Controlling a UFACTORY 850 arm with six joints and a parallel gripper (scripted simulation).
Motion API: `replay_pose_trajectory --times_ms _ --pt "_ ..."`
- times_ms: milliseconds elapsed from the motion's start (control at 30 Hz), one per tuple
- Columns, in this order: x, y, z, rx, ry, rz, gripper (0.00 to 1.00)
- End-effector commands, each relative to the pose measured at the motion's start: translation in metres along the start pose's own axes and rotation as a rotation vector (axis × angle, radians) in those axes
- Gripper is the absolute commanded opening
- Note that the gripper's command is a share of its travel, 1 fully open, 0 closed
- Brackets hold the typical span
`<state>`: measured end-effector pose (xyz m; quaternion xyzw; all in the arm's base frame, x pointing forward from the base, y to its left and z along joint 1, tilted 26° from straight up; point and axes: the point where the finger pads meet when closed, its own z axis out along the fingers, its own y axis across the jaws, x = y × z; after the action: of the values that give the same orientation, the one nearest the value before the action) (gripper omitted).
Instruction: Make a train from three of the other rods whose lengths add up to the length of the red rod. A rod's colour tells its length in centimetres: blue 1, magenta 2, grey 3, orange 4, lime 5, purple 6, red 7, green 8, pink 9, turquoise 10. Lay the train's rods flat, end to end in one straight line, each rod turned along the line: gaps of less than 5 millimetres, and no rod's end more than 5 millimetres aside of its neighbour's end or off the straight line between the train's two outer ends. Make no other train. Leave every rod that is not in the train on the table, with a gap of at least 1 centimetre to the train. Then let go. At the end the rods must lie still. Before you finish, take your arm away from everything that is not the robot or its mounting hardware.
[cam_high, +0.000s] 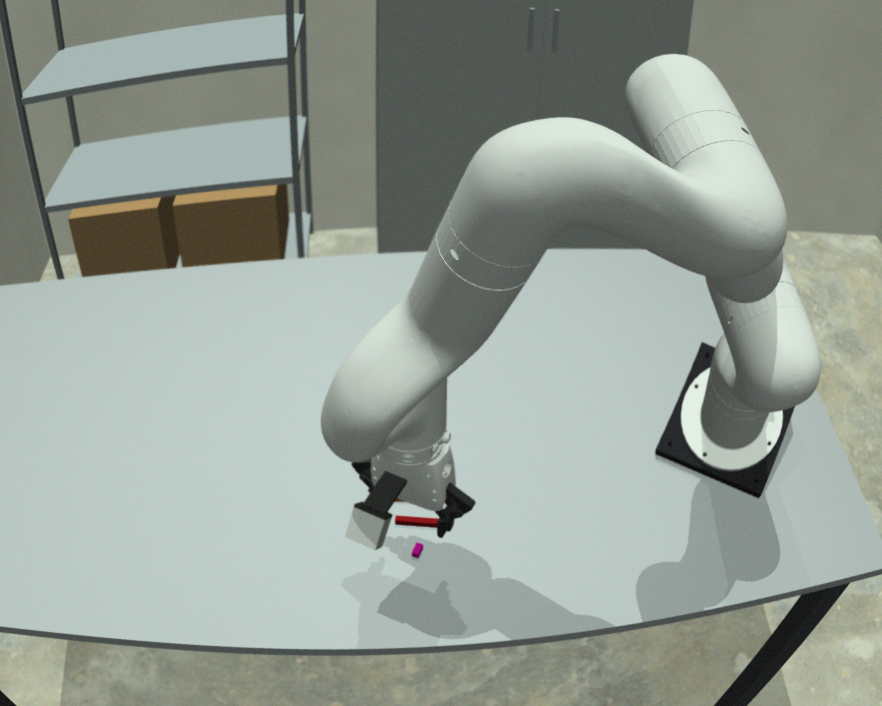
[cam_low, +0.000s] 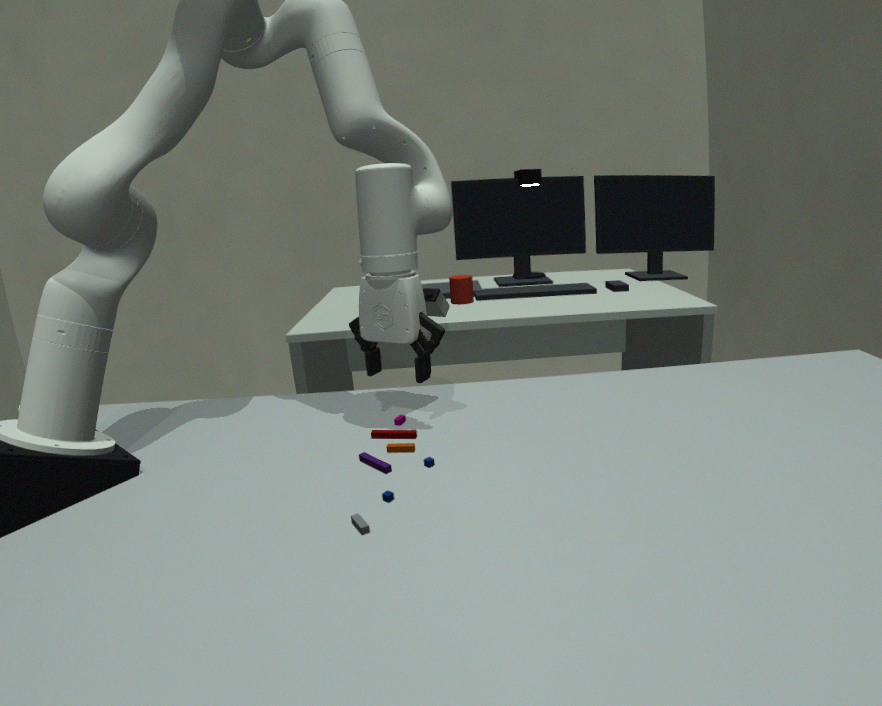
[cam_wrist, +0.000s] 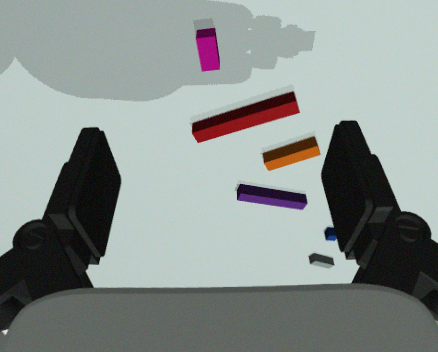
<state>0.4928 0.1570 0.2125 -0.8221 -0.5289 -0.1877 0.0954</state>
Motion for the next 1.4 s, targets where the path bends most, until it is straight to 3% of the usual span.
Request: replay_pose_trajectory --times_ms 0,67,100,1367 --pt "0.0095 -0.0069 -0.0002 -0.009 0.02 -0.091 1.0" --pt "0.0099 -0.0073 -0.0002 -0.009 0.02 -0.095 1.0" --pt "0.0099 -0.0073 -0.0002 -0.009 0.02 -0.095 0.24" --pt "0.0099 -0.0073 0.0001 -0.009 0.02 -0.095 0.24"
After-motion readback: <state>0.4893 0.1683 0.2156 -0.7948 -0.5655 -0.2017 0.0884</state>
